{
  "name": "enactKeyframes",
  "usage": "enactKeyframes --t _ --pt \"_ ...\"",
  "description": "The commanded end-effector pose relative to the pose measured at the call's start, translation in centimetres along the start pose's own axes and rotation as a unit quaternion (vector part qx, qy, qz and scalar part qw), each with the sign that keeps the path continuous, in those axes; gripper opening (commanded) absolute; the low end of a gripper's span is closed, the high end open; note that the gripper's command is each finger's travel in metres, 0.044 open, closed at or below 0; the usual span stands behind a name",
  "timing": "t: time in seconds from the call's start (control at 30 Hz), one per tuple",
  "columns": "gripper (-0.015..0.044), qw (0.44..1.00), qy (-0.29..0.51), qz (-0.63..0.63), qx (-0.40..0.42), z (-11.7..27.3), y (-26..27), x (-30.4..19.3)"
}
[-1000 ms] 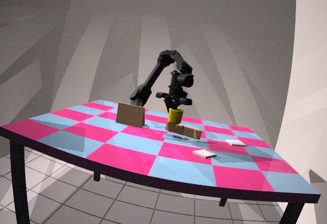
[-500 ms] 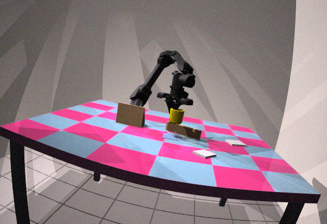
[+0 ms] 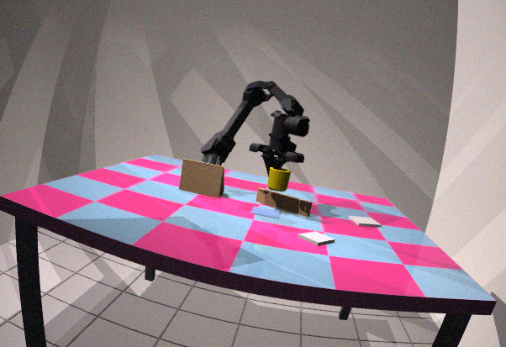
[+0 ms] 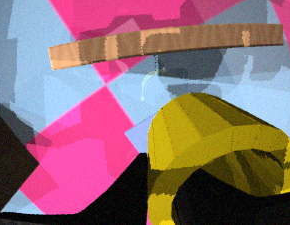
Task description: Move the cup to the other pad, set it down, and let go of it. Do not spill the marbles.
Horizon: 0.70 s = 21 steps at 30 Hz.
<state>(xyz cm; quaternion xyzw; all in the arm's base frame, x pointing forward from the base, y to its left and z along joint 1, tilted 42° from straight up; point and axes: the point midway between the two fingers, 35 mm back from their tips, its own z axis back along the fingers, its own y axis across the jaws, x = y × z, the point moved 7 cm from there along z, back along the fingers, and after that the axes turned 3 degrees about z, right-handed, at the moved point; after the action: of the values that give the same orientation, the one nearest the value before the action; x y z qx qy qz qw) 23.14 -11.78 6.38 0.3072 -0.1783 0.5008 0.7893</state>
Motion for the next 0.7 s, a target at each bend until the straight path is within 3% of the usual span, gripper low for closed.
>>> enactKeyframes --t 0.0,0.67 --pt "0.0 1.0 -0.002 -0.001 -0.002 0.1 0.1 1.1" --pt "0.0 1.0 -0.003 0.0 -0.002 0.0 0.3 6.0"
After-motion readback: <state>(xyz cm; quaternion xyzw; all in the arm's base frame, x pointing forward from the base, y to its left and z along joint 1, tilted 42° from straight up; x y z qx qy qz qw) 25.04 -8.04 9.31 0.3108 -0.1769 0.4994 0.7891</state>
